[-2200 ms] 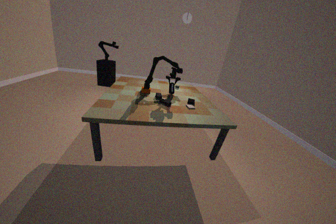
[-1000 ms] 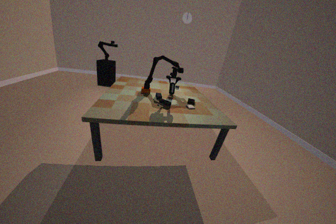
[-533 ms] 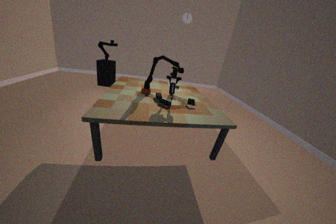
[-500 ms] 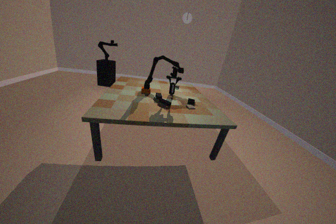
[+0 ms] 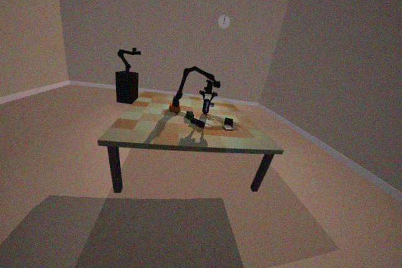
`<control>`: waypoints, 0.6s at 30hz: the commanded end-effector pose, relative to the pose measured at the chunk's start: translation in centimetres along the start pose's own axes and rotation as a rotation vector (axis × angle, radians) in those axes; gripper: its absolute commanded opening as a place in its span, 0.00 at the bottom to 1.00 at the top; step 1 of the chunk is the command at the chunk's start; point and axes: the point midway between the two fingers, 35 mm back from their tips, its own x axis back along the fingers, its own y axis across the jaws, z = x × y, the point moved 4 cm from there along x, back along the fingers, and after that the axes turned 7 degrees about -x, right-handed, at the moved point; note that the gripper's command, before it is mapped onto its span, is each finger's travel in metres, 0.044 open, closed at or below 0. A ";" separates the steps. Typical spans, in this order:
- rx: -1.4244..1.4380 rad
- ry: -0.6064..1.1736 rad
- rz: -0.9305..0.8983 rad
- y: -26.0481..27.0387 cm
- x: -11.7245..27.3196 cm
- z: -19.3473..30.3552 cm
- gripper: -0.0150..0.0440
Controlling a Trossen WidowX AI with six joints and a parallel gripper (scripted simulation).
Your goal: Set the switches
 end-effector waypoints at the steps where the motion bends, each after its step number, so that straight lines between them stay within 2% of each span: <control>1: 0.000 0.009 -0.004 -0.1 -0.2 0.5 0.83; 18: 0.000 0.010 -0.004 -0.2 -0.2 1.9 0.83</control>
